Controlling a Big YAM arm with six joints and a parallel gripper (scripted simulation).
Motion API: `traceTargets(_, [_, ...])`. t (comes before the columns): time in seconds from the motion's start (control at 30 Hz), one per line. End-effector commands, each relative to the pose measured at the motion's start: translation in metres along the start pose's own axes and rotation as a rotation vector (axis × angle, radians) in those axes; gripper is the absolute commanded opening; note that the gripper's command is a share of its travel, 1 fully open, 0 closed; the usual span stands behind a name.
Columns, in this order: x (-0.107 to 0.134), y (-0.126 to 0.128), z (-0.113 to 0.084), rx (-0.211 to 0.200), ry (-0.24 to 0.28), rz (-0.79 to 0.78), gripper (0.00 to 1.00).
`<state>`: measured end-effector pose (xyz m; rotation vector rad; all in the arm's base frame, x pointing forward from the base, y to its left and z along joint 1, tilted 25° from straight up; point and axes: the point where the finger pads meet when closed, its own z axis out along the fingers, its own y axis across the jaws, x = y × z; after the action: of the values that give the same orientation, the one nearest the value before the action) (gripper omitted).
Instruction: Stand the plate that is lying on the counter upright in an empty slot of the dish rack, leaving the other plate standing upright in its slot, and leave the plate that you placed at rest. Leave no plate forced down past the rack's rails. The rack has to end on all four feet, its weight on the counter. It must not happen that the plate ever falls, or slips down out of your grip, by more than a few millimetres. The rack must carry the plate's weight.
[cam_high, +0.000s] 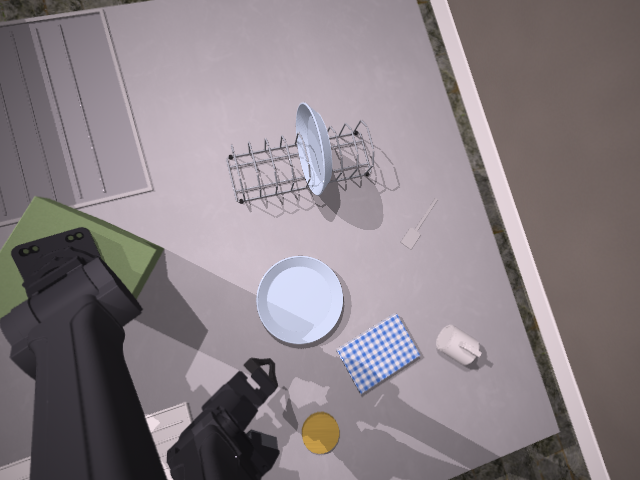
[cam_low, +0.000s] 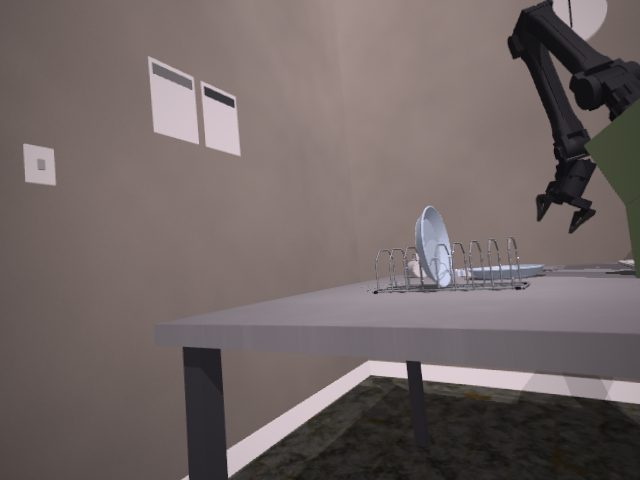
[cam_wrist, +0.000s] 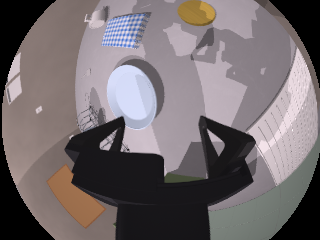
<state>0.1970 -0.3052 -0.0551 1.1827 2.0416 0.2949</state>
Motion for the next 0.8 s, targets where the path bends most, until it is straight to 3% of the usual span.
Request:
traceTargets(0.0, [0.017,0.01,0.017,-0.051,-0.024,0.108,1.0])
traceTargets(0.03, [0.032,0.019,0.022,-0.1,-0.018,0.143,1.0])
traceTargets(0.17, [0.032,0.019,0.022,-0.1,-0.018,0.143,1.0])
traceTargets(0.23, [0.052,0.032,0.028,-0.17,-0.01,0.193,1.0])
traceTargets(0.27, [0.052,0.032,0.028,-0.17,-0.01,0.193,1.0])
traceTargets(0.33, [0.064,0.04,0.031,-0.213,-0.004,0.225,1.0])
traceTargets(0.53, [0.076,0.047,0.033,-0.249,0.002,0.253,1.0])
traceTargets(0.6, [0.06,0.043,0.039,-0.252,-0.021,0.231,1.0])
traceTargets(0.77, [0.058,0.046,0.035,-0.253,-0.029,0.223,1.0])
